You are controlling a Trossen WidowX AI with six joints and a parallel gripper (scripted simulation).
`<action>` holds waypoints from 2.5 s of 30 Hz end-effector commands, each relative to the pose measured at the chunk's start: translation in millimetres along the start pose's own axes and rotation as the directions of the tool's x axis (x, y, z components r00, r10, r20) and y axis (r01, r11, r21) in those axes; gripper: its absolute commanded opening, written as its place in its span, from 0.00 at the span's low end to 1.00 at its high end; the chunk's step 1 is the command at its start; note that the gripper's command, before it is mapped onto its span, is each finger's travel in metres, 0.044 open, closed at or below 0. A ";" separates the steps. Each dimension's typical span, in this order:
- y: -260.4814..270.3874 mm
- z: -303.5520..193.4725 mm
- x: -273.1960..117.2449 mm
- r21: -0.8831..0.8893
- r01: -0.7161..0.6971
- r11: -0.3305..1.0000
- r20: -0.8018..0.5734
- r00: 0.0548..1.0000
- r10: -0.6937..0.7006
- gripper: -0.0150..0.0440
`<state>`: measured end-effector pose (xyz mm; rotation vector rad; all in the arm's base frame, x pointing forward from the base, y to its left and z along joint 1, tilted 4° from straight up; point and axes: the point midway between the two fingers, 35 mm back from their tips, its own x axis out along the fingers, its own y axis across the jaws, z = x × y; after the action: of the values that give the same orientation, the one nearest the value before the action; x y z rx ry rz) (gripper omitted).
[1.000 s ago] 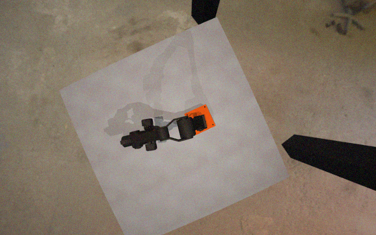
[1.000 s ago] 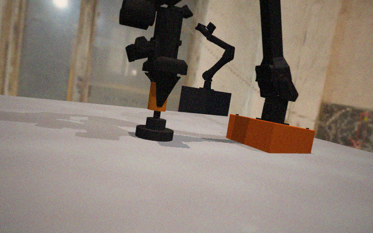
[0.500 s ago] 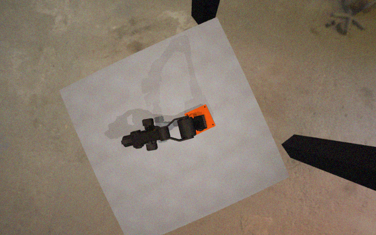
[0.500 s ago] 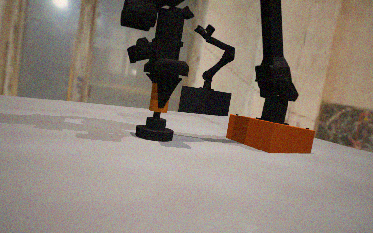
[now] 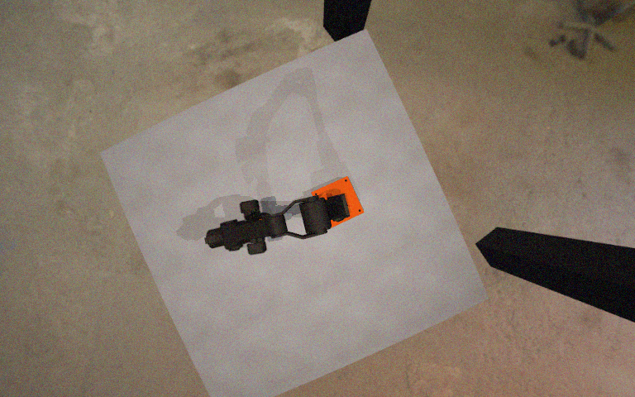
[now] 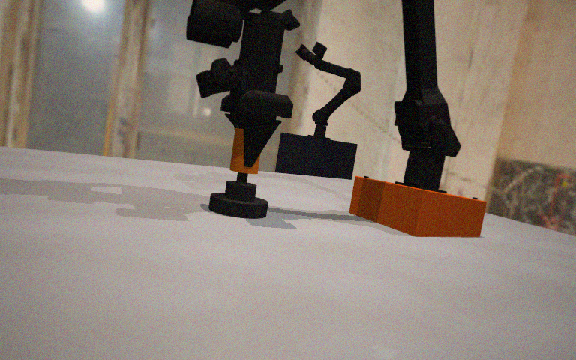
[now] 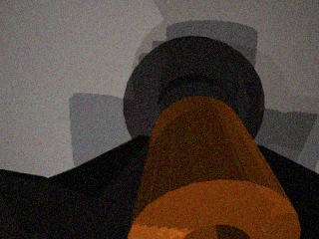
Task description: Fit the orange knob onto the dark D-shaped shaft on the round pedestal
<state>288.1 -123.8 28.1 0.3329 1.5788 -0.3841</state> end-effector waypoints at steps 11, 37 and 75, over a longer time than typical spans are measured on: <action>-0.7 0.6 0.5 -0.008 0.003 1.000 0.002 1.000 -0.003 0.25; -0.7 4.3 -5.7 0.075 0.003 0.997 0.002 1.000 -0.003 0.25; -0.4 -1.5 0.5 0.053 0.003 0.999 0.002 1.000 -0.003 0.25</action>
<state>287.2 -123.6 27.9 0.3787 1.5666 -0.4340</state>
